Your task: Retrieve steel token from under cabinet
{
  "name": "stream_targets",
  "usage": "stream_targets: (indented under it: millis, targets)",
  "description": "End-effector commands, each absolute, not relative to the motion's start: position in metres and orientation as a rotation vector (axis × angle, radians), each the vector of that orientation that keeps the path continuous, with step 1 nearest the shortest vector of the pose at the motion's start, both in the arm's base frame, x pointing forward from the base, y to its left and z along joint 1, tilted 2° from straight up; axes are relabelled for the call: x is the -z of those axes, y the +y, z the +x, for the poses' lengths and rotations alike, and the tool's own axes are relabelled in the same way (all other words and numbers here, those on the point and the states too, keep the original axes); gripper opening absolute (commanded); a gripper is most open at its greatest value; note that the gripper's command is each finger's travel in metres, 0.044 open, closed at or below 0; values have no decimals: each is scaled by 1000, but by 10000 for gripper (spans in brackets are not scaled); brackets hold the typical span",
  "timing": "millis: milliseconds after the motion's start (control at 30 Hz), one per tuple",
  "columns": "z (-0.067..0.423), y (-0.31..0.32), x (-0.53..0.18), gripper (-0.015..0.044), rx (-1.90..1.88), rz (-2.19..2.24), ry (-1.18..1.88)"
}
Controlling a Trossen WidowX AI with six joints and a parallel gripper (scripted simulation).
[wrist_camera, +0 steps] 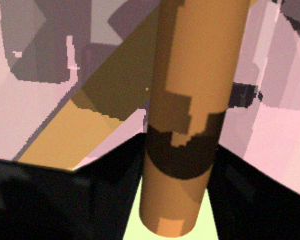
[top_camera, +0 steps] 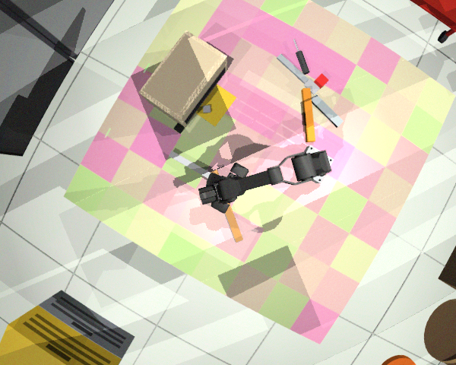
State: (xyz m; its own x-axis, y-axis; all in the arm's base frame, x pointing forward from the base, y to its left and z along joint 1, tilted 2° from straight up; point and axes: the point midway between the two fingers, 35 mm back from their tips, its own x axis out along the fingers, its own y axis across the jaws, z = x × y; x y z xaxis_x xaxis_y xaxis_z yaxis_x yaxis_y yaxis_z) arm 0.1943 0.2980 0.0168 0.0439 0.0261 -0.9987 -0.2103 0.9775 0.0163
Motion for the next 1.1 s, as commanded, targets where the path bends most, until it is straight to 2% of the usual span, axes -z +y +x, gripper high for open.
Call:
stream_targets:
  millis: [0,1067]
  targets:
    - [196,300,-19,0,-156,-112,1510]
    - [196,300,-19,0,34,89,1517]
